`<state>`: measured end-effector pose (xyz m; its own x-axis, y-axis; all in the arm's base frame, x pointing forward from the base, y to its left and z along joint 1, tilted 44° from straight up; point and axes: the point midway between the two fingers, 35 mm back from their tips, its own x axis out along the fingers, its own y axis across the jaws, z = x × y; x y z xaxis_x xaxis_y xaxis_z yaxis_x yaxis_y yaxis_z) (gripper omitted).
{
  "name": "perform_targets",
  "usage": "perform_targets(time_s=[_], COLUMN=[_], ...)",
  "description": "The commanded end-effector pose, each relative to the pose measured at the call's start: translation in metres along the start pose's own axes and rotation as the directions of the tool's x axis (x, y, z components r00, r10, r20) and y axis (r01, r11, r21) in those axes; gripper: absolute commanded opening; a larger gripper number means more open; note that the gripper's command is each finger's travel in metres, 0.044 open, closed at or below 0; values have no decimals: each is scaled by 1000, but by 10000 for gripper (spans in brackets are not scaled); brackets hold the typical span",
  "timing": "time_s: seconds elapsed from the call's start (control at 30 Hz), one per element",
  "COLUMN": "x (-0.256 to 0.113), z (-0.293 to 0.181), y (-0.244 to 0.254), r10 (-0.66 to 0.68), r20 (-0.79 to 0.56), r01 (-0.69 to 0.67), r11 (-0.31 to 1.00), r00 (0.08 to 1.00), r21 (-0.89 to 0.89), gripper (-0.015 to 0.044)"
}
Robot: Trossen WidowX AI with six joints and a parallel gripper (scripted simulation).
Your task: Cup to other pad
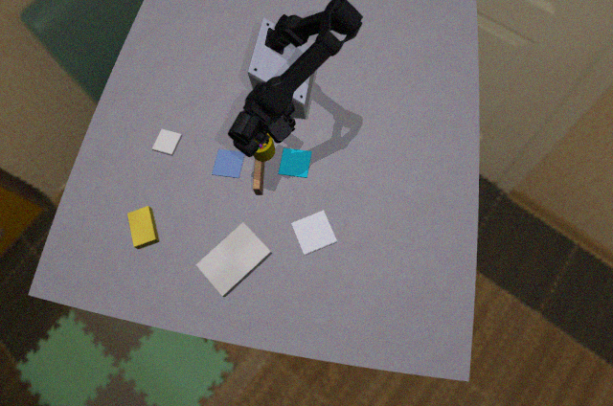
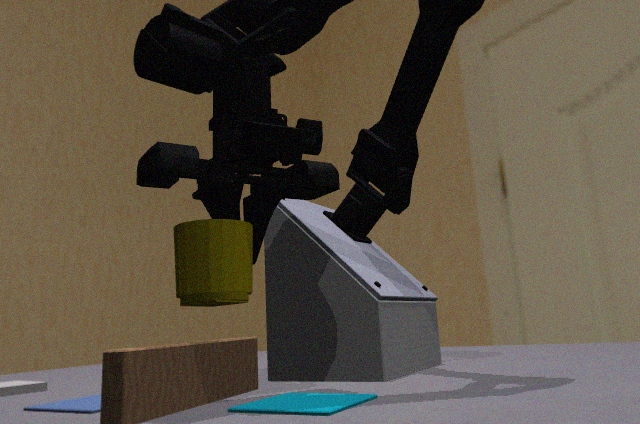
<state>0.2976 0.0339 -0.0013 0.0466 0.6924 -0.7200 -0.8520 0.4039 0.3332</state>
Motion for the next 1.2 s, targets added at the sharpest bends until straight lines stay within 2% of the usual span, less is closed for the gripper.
perform_targets(time_s=[0.0,1.17], x=[1,4], z=[7,60], y=[6,53], r10=[3,5], r20=[3,6], r01=[-3,-5], r11=[1000,1000], r00=[1000,1000], r21=[0,1], gripper=[0,0])
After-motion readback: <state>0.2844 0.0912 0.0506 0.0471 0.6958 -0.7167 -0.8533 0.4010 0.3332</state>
